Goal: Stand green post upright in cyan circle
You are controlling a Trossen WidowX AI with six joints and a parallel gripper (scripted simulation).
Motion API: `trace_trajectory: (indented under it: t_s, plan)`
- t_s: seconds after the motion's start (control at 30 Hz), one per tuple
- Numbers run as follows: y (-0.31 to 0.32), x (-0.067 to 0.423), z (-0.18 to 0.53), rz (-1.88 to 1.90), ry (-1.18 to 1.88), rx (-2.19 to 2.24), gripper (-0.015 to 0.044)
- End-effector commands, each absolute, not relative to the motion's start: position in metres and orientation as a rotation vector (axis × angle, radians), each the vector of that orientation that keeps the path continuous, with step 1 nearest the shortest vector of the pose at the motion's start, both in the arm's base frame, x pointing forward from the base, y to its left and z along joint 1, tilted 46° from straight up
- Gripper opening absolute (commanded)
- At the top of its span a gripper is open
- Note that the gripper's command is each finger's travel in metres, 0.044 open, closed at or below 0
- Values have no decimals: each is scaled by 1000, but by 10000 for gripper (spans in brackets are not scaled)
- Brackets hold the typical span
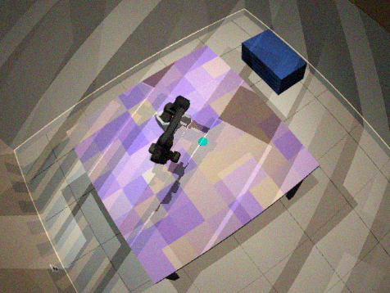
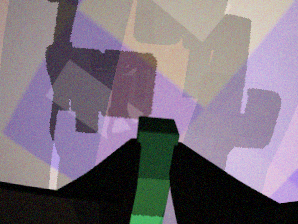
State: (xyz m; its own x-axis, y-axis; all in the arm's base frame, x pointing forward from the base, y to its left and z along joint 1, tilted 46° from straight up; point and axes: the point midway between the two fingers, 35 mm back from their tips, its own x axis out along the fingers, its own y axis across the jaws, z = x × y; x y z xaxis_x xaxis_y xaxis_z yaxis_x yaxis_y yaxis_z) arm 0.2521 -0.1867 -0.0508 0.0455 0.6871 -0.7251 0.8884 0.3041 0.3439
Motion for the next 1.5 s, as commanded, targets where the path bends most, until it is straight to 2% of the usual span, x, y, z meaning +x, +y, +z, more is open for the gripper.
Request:
trace_trajectory:
  t_s: [0.0,1.47]
  plan:
    - [-178,258,-37,-255,1690,1415,23]
    - [-87,280,70,2,1644,1188,23]
